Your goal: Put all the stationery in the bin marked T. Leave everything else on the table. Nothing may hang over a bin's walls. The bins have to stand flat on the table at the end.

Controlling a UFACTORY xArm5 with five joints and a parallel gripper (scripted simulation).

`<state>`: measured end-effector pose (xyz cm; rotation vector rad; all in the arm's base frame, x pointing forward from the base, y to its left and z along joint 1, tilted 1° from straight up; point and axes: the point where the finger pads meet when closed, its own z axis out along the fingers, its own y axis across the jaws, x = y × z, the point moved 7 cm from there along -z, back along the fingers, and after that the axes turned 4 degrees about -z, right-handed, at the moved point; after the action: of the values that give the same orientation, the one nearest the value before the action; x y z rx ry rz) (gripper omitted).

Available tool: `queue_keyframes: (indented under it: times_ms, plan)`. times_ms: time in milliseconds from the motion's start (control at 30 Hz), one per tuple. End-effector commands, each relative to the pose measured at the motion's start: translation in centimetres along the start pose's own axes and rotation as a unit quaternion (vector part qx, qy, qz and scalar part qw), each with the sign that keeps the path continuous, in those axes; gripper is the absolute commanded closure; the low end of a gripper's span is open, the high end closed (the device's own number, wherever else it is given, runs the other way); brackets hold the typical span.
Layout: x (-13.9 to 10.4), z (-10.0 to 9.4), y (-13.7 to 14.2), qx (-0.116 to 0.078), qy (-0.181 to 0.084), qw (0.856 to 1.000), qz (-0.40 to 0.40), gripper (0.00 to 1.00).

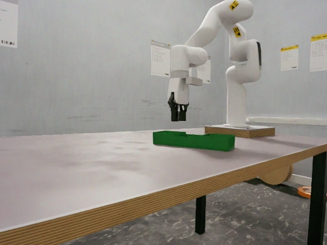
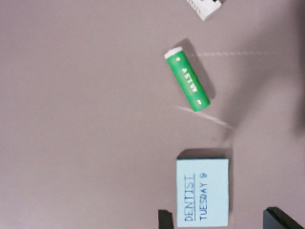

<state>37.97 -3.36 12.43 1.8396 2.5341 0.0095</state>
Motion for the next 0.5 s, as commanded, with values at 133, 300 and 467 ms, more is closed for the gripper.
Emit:
queue_keyframes:
  times_ms: [133,300,467]
  plan:
    - [-0.04,-0.13,0.11,-0.002,-0.001,1.0,-0.001,0.43]
    - [0.13,-0.13,0.21,-0.002,-0.001,1.0,-0.001,0.43]
    - [0.24,-0.13,0.27,-0.002,-0.001,1.0,-0.001,0.43]
